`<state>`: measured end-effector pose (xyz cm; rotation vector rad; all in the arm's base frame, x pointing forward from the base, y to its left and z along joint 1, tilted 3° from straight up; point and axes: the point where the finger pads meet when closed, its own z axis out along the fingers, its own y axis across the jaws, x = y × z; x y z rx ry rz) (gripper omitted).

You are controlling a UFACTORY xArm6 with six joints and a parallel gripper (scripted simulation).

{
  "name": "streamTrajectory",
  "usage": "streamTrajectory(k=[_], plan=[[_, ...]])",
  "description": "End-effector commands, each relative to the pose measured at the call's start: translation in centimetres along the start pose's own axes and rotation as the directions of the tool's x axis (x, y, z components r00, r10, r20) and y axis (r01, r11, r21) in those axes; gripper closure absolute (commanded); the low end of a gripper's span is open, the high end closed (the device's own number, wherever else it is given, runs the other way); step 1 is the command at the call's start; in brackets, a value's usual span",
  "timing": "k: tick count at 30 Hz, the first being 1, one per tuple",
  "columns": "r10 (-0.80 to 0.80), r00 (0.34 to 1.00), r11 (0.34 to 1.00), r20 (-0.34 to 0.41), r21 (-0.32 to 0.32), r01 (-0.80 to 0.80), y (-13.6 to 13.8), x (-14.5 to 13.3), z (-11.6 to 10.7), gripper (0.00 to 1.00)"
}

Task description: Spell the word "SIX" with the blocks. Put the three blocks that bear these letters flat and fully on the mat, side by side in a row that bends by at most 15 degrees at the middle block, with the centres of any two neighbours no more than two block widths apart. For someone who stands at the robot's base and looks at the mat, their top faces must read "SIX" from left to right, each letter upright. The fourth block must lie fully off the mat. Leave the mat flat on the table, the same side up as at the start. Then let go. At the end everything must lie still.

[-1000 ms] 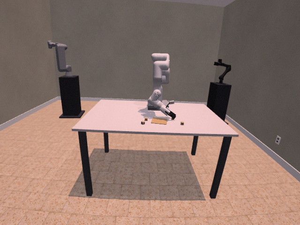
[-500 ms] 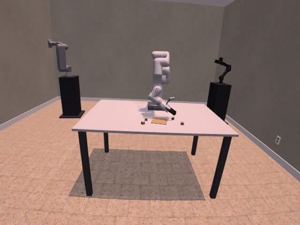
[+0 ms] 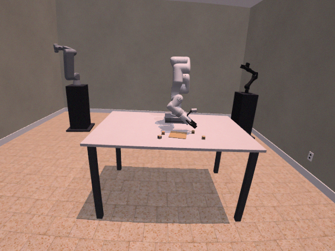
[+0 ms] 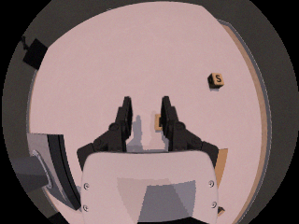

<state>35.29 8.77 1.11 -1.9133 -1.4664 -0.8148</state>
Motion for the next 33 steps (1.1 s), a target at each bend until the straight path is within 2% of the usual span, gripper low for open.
streamTrajectory(k=[1, 4, 6, 8, 16, 21, 23, 25, 33], plan=[[0.034, 0.995, 0.995, 0.096, 0.09, -0.042, -1.3, -0.2, 0.2, 0.58], [0.045, 0.986, 0.99, 0.158, 0.125, -0.065, -1.9, -0.5, 0.1, 0.58], [0.045, 0.986, 0.99, 0.158, 0.125, -0.065, -1.9, -0.5, 0.1, 0.58], [0.054, 0.97, 0.984, 0.237, 0.154, -0.092, -2.4, -0.8, 0.0, 0.58], [0.056, 0.911, 0.975, 0.409, 0.173, -0.138, -2.9, -1.3, -0.6, 0.58], [0.051, 0.856, 0.976, 0.514, 0.154, -0.151, -2.6, -1.4, -1.1, 0.58], [0.051, 0.856, 0.976, 0.514, 0.154, -0.151, -2.6, -1.4, -1.1, 0.58], [0.048, 0.811, 0.981, 0.583, 0.126, -0.149, -2.2, -1.2, -1.5, 0.58], [0.049, 0.713, 0.994, 0.7, 0.038, -0.106, -0.8, -0.1, -2.1, 0.58]])
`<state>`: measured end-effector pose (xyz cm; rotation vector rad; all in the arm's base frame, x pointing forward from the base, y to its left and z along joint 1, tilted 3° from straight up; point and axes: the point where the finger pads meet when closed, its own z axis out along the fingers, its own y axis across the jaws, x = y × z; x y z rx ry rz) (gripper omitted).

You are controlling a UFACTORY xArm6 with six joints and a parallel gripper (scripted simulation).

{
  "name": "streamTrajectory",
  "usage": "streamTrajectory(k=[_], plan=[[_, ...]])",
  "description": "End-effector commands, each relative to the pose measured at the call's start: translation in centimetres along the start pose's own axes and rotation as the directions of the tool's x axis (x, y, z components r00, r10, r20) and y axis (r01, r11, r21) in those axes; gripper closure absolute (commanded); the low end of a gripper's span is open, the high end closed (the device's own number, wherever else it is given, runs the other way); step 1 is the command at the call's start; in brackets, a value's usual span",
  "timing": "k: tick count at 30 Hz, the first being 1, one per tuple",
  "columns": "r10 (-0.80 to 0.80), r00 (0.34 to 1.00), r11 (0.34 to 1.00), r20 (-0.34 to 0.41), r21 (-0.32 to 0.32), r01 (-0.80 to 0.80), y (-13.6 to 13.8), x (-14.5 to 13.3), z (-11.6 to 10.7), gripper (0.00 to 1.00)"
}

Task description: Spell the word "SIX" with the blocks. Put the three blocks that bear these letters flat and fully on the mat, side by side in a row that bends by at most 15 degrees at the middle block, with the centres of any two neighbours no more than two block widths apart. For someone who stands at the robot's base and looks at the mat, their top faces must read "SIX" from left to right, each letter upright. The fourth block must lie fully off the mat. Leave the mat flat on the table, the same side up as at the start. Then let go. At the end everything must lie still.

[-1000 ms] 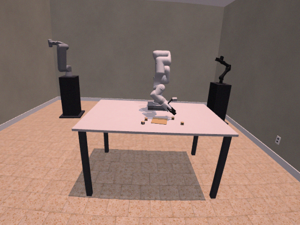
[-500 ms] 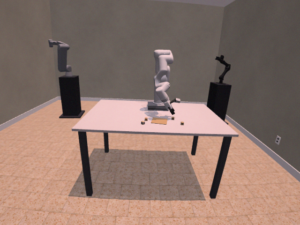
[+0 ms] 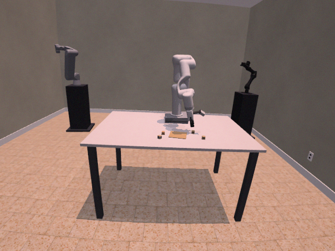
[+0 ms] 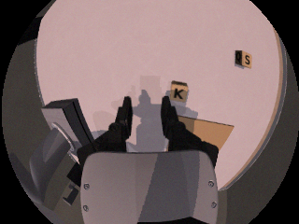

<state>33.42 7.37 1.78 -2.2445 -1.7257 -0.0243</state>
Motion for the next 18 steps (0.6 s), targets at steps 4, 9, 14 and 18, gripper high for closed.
streamTrajectory(k=[4, 9, 14, 18], plan=[[0.037, 0.986, 0.993, 0.165, -0.118, -0.018, 1.5, 1.1, -1.7, 0.58], [0.051, 0.978, 0.983, 0.201, -0.184, -0.013, 2.1, 2.0, -2.5, 0.58], [0.063, 0.973, 0.968, 0.224, -0.25, -0.005, 2.7, 3.1, -3.3, 0.58], [0.065, 0.972, 0.964, 0.228, -0.265, -0.003, 2.8, 3.3, -3.5, 0.58]])
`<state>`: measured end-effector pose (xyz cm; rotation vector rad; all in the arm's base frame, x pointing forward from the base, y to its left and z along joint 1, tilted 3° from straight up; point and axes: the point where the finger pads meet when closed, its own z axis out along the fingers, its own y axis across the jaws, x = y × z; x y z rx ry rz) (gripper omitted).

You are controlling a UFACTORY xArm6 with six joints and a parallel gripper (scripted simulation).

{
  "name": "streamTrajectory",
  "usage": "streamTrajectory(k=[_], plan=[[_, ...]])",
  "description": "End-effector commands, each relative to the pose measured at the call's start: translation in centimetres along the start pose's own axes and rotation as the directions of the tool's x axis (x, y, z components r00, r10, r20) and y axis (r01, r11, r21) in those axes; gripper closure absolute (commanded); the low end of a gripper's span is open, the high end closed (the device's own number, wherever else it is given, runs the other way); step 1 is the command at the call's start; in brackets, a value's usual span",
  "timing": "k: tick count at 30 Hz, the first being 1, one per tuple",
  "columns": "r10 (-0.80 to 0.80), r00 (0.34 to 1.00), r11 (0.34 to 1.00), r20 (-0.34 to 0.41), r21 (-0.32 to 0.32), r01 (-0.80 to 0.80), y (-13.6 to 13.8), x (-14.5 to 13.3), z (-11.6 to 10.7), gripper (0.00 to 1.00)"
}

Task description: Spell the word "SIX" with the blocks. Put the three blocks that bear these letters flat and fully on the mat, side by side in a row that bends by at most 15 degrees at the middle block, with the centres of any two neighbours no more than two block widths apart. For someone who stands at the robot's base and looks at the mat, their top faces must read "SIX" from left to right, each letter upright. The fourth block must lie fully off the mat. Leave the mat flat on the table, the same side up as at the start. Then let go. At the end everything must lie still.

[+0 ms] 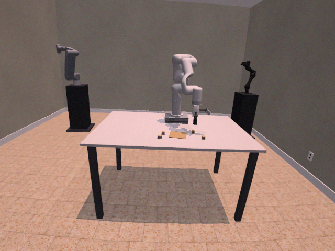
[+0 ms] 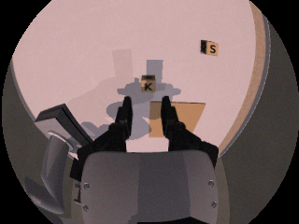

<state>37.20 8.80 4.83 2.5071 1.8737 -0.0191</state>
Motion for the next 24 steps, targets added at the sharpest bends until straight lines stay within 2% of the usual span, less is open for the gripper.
streamTrajectory(k=[1, 2, 13, 19, 23, 24], plan=[[0.006, 1.0, 1.0, 0.021, -0.026, -0.006, 0.3, 0.3, -0.3, 0.58], [0.006, 1.0, 1.0, 0.021, -0.026, -0.006, 0.3, 0.3, -0.3, 0.0], [0.009, 1.0, 1.0, 0.021, -0.026, -0.008, 0.3, 0.2, -0.3, 0.0], [0.179, 0.984, 0.984, 0.017, -0.029, -0.179, 0.4, -0.9, 0.2, 0.0], [0.193, 0.981, 0.981, 0.016, -0.029, -0.193, 0.4, -1.0, 0.2, 0.0], [0.193, 0.981, 0.981, 0.016, -0.029, -0.193, 0.4, -1.0, 0.2, 0.37]])
